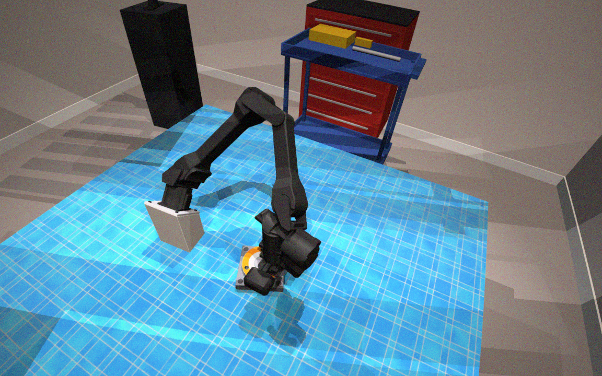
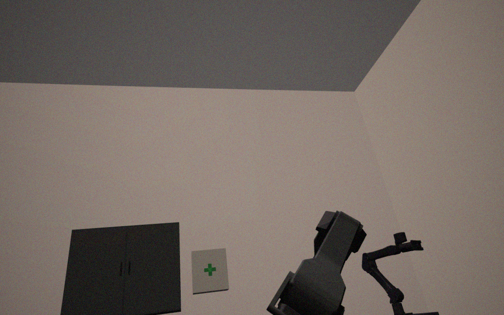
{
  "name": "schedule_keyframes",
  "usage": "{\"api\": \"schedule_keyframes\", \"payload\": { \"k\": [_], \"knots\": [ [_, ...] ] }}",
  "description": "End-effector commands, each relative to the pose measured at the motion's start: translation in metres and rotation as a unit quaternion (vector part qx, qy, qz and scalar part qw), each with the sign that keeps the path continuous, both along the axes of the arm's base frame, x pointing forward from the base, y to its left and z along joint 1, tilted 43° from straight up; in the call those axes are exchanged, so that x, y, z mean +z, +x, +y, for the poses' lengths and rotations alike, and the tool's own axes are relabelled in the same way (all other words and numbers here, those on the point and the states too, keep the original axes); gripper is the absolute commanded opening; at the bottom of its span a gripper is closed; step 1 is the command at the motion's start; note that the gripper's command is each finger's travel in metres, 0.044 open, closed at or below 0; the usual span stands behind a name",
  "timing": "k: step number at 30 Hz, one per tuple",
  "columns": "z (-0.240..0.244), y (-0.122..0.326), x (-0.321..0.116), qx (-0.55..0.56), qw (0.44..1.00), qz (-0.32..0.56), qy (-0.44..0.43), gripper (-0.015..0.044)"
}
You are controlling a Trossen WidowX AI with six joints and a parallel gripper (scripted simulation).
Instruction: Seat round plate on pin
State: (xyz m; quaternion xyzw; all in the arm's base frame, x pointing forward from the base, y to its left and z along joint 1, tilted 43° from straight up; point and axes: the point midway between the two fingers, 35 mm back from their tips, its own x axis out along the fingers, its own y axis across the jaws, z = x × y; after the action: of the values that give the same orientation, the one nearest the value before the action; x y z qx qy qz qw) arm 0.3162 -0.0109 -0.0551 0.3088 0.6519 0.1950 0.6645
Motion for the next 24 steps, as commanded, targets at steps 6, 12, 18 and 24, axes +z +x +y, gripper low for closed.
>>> {"api": "schedule_keyframes", "payload": {
  "k": [6, 12, 18, 24],
  "knots": [
    [0.0077, 0.0024, 0.0048, 0.002, 1.0, 0.001, 0.005, 0.0],
    [0.0098, 0.0031, 0.0066, 0.002, 1.0, 0.001, 0.005, 0.0],
    [0.0114, 0.0035, 0.0083, 0.002, 1.0, 0.001, 0.005, 0.0],
    [0.0145, 0.0043, 0.0114, 0.002, 1.0, 0.001, 0.005, 0.0]
  ]
}}
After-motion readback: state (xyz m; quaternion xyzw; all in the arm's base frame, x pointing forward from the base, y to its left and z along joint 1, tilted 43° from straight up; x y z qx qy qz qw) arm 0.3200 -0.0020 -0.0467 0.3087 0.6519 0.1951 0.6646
